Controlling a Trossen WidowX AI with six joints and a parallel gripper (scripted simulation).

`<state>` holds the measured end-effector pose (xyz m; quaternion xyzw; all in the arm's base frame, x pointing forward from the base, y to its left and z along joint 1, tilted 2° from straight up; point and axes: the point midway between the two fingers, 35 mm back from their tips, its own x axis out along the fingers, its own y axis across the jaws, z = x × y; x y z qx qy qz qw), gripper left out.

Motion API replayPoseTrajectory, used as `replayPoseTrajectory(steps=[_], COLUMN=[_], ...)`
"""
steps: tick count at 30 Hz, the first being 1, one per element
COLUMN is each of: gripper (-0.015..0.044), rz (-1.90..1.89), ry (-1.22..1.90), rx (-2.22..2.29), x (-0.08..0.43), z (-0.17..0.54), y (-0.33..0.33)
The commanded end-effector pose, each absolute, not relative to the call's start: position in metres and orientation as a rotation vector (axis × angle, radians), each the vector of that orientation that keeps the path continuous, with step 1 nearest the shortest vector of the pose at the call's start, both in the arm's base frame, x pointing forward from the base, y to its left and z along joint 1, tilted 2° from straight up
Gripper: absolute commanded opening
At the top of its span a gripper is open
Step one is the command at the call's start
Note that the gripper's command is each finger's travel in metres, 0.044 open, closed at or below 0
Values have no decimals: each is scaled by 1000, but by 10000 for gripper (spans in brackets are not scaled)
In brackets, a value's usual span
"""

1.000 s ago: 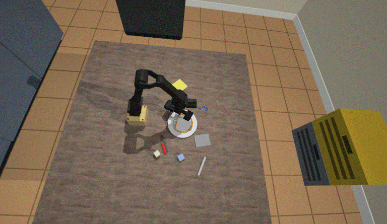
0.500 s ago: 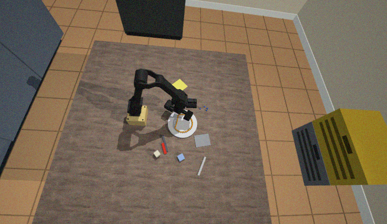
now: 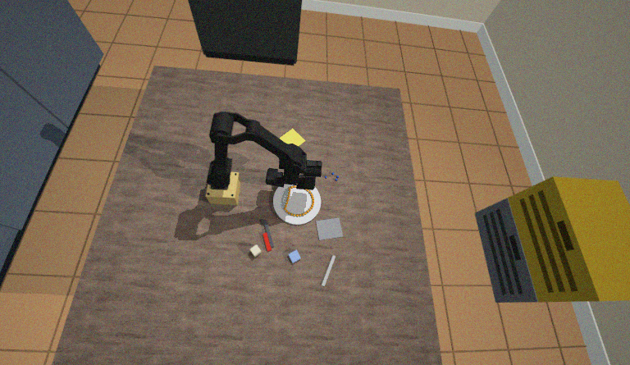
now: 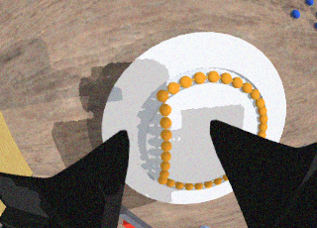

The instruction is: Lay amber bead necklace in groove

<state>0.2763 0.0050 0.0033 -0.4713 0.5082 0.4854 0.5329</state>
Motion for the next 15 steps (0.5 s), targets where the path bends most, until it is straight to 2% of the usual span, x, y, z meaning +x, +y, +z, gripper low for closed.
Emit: replayPoseTrajectory(steps=[1, 15], gripper=[120, 120], rz=[1169, 1157], ry=[1204, 1199], rx=[-1132, -1135], x=[276, 279], z=[0, -13], y=[5, 5])
